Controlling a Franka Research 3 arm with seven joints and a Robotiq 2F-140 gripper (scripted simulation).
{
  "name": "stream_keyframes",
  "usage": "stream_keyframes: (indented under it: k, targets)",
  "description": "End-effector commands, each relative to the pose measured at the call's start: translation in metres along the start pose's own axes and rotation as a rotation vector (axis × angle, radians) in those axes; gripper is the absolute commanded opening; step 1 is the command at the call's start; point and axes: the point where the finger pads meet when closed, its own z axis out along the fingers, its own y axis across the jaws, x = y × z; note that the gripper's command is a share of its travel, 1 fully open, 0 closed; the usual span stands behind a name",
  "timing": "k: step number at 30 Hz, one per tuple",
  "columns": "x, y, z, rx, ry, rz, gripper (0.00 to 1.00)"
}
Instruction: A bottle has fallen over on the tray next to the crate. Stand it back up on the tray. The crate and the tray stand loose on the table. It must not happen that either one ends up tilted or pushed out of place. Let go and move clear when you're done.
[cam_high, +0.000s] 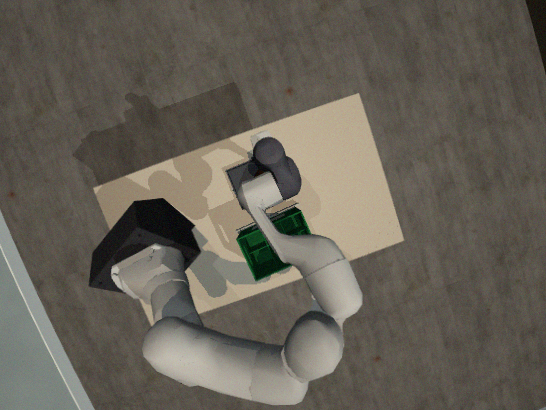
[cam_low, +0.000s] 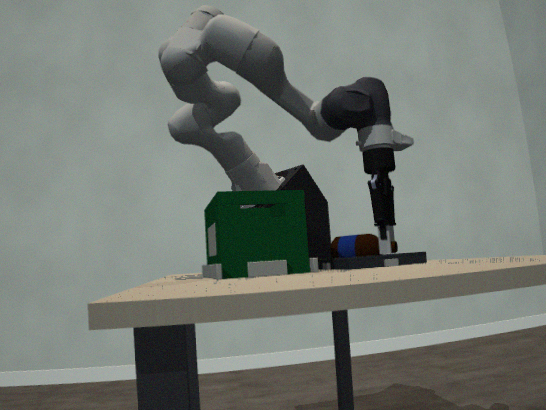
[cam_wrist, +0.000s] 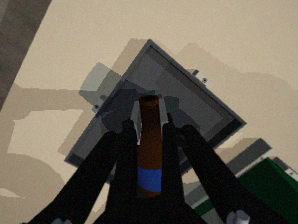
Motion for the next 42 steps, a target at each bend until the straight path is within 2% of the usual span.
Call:
stream_keyframes:
  k: [1,42]
  targets:
    - [0.0009,0.0003,0.0007,0.0,0.002,0.005,0.0]
    - [0.0009,0.0003,-0.0052,0.0,0.002,0.005,0.0]
